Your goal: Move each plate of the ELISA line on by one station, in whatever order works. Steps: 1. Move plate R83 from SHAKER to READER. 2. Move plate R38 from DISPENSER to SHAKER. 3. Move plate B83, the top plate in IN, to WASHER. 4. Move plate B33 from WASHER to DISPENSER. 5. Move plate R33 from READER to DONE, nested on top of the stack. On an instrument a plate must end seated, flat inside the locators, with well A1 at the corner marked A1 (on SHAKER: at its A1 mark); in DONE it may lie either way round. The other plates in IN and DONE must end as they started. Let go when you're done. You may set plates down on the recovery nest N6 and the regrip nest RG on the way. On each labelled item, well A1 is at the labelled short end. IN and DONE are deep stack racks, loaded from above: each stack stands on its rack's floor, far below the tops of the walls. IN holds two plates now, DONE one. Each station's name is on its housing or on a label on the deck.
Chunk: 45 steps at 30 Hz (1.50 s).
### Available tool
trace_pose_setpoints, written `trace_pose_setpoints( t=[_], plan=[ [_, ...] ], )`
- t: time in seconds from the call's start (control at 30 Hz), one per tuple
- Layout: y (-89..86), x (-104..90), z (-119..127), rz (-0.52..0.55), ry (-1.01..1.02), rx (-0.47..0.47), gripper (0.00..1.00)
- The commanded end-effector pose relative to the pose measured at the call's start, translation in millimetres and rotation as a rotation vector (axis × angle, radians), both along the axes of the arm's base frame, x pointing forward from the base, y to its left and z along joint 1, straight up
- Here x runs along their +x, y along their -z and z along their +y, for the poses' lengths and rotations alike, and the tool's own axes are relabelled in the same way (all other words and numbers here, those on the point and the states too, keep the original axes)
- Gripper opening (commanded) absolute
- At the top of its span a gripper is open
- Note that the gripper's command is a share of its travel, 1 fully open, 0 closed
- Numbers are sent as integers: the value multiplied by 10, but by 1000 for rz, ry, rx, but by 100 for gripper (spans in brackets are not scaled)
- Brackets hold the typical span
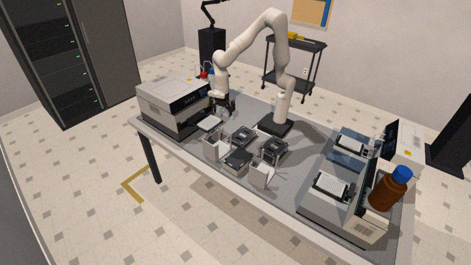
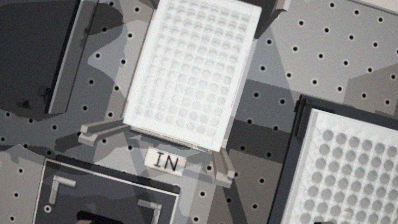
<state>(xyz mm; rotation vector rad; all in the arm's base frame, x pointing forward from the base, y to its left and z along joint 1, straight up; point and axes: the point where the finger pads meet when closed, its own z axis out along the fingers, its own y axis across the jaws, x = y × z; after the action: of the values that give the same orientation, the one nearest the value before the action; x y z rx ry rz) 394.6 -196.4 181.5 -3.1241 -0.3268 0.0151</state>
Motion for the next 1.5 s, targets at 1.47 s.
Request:
trace_pose_setpoints(
  t=[1.47],
  plan=[
    [-22, 31, 1360, -7, -250, -1, 100]
  ],
)
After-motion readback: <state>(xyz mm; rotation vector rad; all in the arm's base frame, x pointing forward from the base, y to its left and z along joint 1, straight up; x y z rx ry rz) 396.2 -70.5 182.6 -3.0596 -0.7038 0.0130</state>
